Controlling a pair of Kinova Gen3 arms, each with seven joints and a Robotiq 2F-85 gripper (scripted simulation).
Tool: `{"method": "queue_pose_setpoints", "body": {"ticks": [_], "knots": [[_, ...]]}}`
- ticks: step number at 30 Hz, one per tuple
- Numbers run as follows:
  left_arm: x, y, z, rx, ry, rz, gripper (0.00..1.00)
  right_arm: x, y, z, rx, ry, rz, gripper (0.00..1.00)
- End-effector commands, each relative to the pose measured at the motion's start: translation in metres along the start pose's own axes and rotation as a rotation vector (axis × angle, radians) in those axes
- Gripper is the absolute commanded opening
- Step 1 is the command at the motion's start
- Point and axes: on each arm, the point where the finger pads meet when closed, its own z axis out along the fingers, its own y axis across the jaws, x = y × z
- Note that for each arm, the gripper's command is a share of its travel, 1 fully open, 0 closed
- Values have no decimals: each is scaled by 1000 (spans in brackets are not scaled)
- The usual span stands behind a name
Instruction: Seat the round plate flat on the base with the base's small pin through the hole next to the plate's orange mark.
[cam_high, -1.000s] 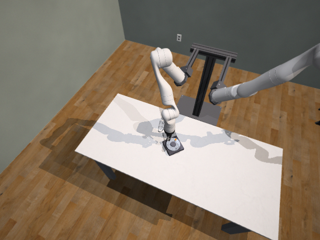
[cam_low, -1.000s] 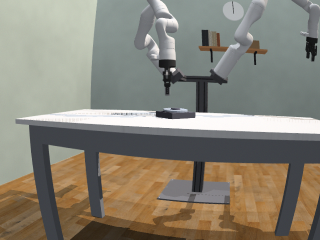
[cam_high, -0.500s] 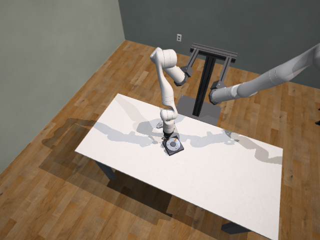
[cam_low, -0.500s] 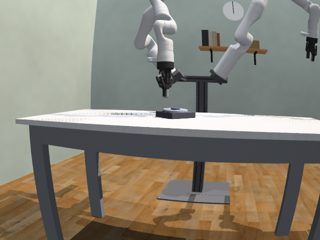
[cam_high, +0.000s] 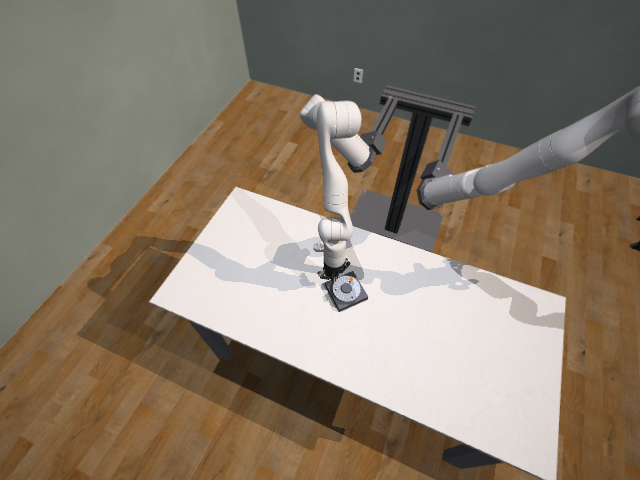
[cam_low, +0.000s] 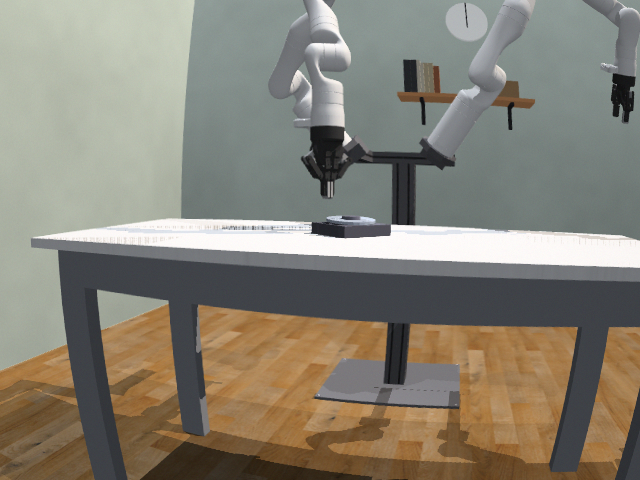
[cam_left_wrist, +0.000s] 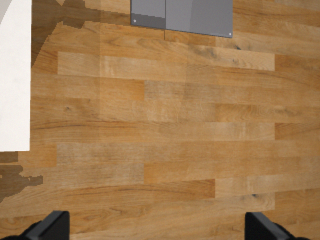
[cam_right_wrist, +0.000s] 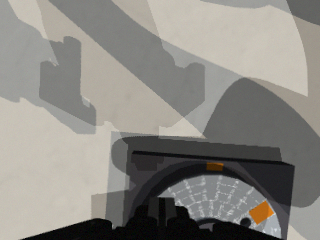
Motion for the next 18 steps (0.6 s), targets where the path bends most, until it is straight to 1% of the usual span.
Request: {"method": "queue_pose_setpoints", "body": {"ticks": [1, 12, 14, 18], "knots": [[0, 0, -1, 0, -1, -1, 1000, 0, -2, 1, 4, -2, 87, 99], [0, 0, -1, 0, -1, -1, 1000, 2, -7, 5, 8, -6, 329, 99], [0, 0, -1, 0, -1, -1, 1000, 2, -7, 5, 8, -6, 329, 99], [0, 0, -1, 0, -1, -1, 1000, 3, -8, 6, 9, -8, 401, 99]]}}
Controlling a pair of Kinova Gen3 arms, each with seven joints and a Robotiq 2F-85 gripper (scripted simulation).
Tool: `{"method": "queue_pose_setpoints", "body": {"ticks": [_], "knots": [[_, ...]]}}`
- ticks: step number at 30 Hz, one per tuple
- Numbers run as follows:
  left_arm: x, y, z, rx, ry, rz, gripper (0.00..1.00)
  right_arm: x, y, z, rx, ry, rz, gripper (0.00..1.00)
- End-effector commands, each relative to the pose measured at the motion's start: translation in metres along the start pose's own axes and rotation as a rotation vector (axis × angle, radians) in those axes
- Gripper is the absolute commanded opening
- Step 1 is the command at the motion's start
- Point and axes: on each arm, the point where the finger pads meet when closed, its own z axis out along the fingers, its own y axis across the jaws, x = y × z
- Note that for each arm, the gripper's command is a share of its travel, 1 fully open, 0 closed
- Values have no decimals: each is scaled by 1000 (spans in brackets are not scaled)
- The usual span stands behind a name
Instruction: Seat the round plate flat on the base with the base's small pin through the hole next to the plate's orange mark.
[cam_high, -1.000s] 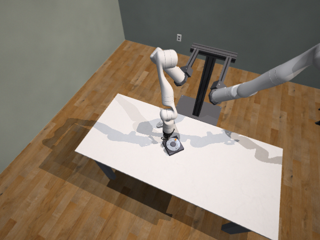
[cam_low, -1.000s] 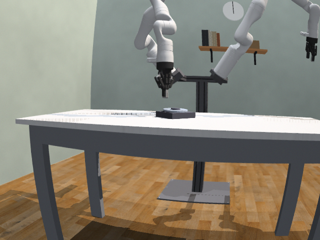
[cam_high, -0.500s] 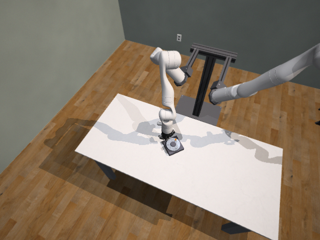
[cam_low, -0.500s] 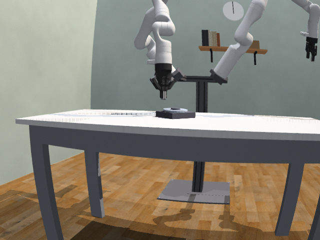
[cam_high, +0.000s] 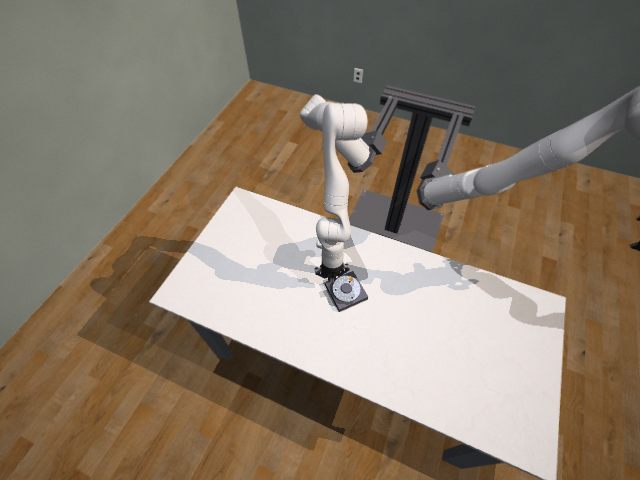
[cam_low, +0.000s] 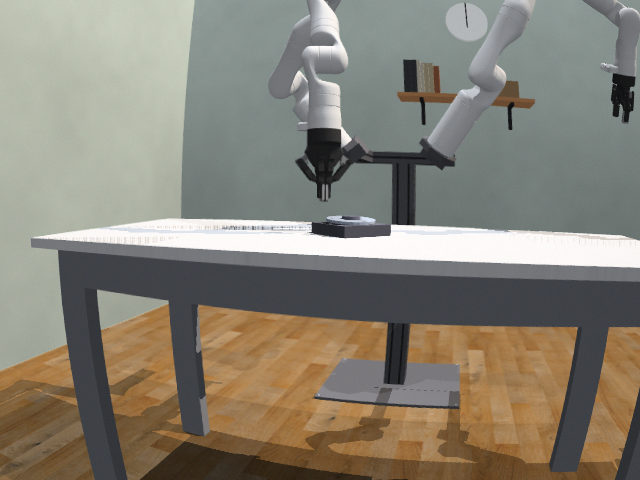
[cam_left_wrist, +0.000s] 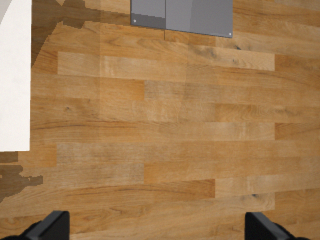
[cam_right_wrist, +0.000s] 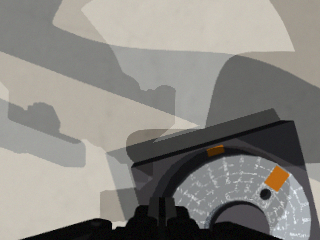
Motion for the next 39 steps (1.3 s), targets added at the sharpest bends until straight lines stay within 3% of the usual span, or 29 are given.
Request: {"method": "queue_pose_setpoints", "body": {"ticks": [1, 21, 39], "knots": [[0, 0, -1, 0, -1, -1, 1000, -1, -1, 0, 2, -3, 58, 99], [0, 0, -1, 0, -1, -1, 1000, -1, -6, 3, 4, -8, 261, 99], [0, 0, -1, 0, -1, -1, 1000, -1, -7, 4, 5, -10, 318, 99]]}}
